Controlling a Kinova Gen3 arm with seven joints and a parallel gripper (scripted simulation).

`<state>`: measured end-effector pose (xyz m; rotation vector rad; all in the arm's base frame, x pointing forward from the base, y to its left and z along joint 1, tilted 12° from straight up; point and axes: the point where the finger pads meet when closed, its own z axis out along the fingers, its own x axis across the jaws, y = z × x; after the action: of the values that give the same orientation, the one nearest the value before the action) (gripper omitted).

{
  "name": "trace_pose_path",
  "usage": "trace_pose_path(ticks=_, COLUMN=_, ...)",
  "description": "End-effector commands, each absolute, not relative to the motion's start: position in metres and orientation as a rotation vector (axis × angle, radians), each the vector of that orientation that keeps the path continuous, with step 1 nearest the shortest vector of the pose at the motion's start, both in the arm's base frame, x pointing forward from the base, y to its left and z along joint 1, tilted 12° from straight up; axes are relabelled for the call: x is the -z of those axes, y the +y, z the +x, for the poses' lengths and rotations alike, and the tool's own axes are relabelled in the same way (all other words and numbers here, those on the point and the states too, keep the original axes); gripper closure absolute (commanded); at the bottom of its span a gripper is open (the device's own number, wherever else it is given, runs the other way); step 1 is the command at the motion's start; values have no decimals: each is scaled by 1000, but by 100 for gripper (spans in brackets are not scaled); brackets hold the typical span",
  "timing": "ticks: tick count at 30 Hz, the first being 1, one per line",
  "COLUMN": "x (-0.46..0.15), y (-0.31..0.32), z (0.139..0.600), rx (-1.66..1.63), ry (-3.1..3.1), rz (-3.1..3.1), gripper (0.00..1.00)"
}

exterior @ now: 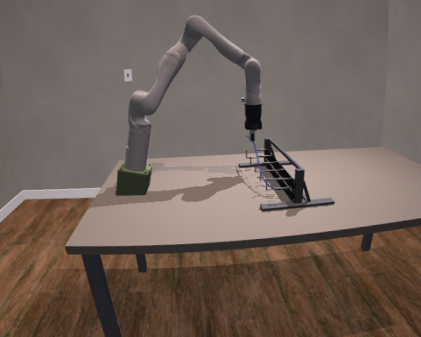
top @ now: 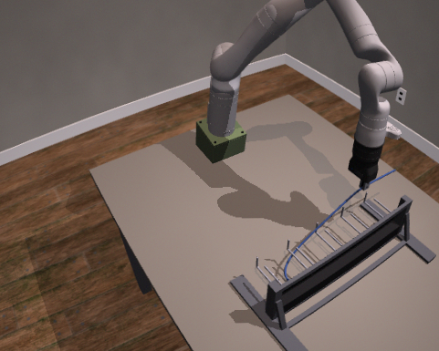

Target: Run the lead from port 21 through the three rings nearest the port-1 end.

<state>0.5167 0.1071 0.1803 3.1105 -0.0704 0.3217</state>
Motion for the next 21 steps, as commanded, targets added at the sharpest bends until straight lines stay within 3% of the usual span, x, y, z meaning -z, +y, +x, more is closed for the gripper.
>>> trace_pose_path(ticks=1, x=-178, y=106, z=517, rx=-320, ry=-73, rz=3110, gripper=100)
trace_pose_path(ticks=21, x=-148, y=106, z=523, rx=-320, ry=-73, rz=3110, gripper=100)
